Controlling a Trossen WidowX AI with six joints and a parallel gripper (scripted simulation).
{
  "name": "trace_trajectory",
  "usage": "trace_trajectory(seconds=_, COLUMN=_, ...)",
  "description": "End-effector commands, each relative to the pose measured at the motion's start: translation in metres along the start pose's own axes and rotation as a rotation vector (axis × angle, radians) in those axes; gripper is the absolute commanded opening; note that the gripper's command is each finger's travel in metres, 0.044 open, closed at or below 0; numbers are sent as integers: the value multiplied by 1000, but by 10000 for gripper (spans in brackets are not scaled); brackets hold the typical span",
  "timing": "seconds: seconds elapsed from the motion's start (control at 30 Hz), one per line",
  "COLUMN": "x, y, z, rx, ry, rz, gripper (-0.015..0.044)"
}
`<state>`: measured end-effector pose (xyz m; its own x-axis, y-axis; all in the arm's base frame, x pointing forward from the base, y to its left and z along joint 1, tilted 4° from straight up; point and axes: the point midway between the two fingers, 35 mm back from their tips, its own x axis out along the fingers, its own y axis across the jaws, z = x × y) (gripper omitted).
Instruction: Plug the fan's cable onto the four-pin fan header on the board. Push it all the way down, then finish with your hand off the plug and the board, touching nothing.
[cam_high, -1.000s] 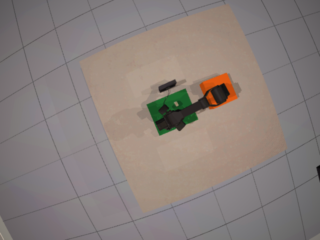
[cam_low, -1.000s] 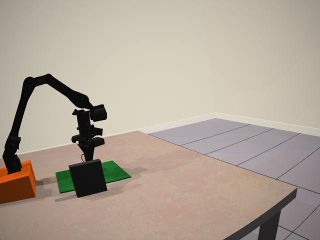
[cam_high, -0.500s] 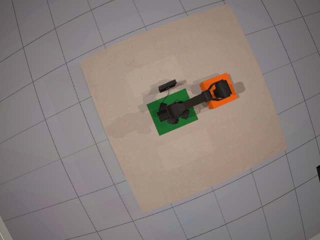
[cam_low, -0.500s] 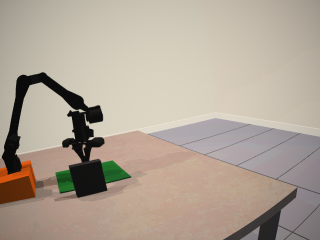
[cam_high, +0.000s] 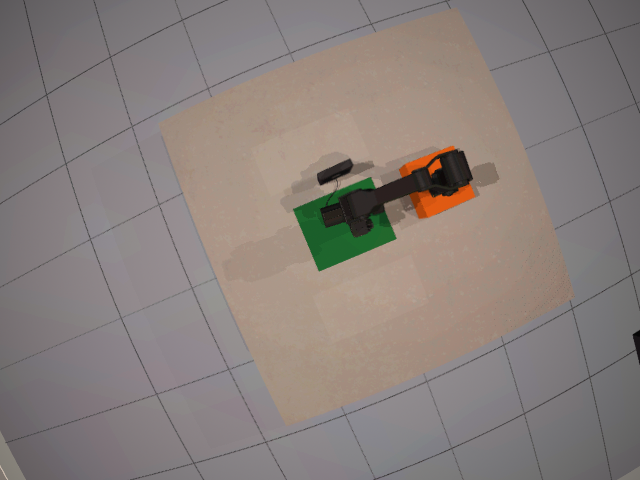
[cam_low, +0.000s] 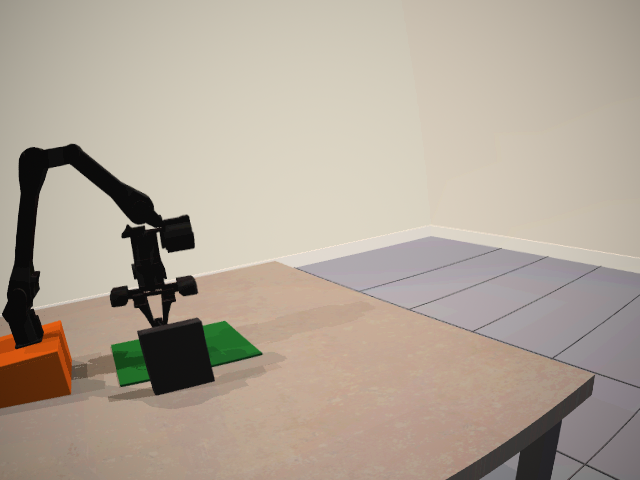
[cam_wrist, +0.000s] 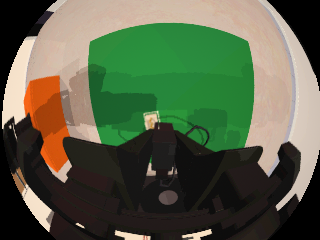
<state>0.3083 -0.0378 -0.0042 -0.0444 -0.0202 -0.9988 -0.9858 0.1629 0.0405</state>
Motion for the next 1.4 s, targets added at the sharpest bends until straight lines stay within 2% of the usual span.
trace_trajectory(seconds=0.0, x=-1, y=7, z=-8, rx=-110, ry=5, rz=-6, gripper=0)
trace_trajectory(seconds=0.17, x=1, y=14, z=-14, rx=-230, ry=6, rz=-5, gripper=0)
trace_trajectory(seconds=1.07, x=-1, y=17, z=-7, rx=-229, ry=5, rz=-5, gripper=0)
trace_trajectory(seconds=1.23, x=21, y=17, z=-6, rx=-227, ry=5, rz=-5, gripper=0)
trace_trajectory(seconds=1.37, x=21, y=17, z=-6, rx=-227, ry=5, rz=-5, gripper=0)
